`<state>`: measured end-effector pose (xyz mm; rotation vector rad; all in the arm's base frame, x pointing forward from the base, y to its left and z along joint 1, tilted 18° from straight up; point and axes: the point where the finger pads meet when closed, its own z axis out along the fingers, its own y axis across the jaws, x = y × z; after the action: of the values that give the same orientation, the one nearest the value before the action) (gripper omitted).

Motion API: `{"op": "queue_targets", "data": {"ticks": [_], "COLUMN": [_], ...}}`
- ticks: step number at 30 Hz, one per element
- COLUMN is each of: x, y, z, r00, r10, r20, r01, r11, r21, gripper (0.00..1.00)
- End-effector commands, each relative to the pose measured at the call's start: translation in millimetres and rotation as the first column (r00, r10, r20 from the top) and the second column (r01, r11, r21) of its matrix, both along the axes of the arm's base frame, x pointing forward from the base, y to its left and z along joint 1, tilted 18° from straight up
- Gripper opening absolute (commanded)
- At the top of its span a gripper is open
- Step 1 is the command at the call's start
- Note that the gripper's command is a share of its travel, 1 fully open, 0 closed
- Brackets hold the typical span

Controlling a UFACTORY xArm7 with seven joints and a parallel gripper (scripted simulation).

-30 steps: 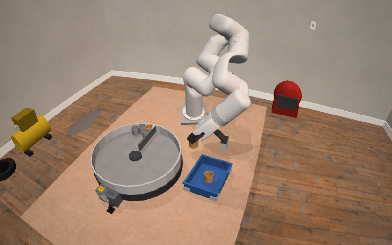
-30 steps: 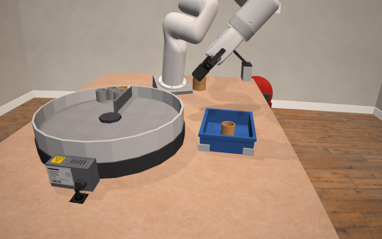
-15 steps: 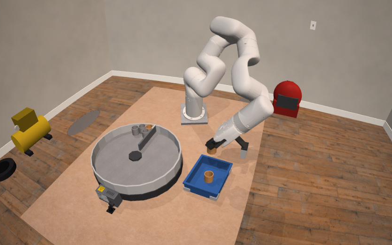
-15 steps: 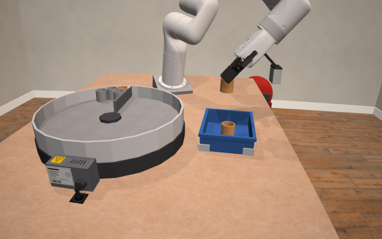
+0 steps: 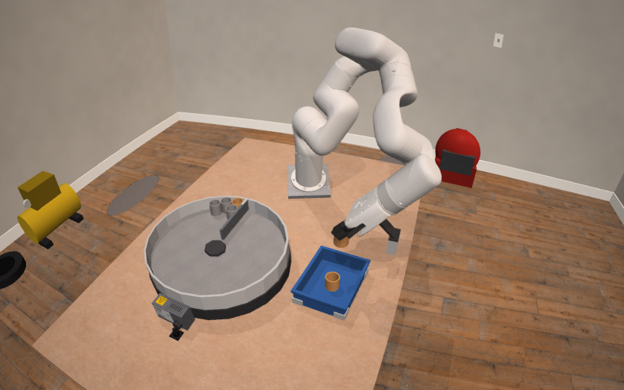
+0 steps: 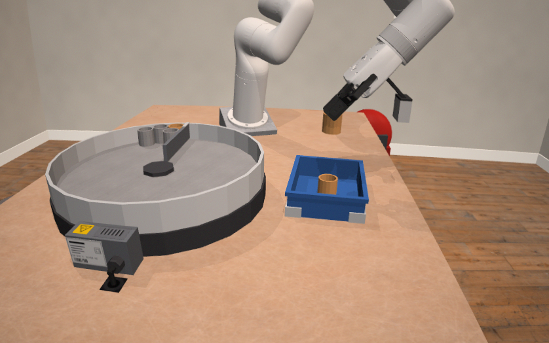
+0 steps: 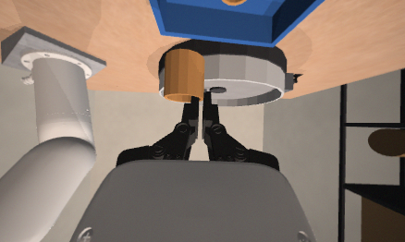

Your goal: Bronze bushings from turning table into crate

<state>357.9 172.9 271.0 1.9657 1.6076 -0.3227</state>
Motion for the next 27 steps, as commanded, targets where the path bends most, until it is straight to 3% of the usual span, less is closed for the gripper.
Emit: {"op": "queue_targets", "data": {"ticks": [1, 9, 20, 27], "x": [0.6, 1.7, 17.7, 20.3], "y": [0.5, 0.9, 6.8, 7.7], "z": [1.2, -2.4, -55.7, -64.6], "r00": [1.000, 1.000, 1.000, 1.000], "r10": [0.000, 0.000, 0.000, 0.000], "r20": [0.003, 0.003, 0.003, 0.003], "r01": [0.000, 0.000, 0.000, 0.000], "r11": [1.000, 1.000, 1.000, 1.000], "r21": [0.002, 0.002, 0.002, 0.002], "gripper": [0.00, 0.00, 0.00, 0.00]}}
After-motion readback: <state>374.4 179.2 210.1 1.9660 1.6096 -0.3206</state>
